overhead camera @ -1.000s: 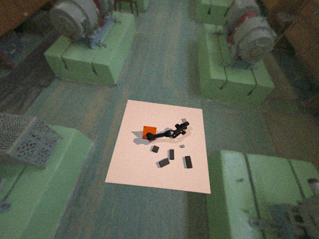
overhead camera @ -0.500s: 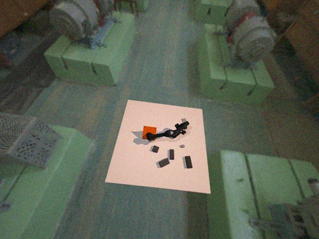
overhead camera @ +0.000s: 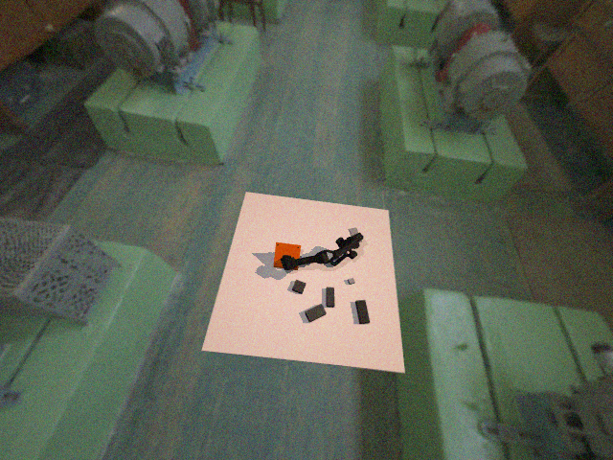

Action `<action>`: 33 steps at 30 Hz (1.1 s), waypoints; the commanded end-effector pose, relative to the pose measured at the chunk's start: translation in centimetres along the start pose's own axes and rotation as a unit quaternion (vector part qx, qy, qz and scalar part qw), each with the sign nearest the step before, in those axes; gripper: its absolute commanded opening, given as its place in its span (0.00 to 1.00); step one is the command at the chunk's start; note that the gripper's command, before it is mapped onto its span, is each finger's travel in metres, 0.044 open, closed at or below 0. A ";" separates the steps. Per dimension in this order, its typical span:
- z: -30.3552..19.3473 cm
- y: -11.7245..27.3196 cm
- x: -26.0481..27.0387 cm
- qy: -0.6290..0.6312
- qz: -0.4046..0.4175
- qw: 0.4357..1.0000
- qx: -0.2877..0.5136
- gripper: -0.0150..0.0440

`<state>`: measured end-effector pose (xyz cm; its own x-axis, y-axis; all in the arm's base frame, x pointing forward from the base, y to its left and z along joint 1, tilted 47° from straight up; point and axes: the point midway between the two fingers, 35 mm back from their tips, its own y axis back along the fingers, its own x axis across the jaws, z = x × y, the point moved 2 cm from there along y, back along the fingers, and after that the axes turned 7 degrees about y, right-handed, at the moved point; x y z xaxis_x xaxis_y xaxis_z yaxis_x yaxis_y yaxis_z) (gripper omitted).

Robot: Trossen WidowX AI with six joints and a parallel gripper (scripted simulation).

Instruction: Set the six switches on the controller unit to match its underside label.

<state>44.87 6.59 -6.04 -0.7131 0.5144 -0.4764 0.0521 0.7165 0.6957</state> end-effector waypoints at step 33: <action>-1.9 2.4 0.3 0.000 0.002 1.000 0.002 0.82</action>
<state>43.84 7.59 -3.70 -0.7110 0.5159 -0.4779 0.0486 0.7139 0.6985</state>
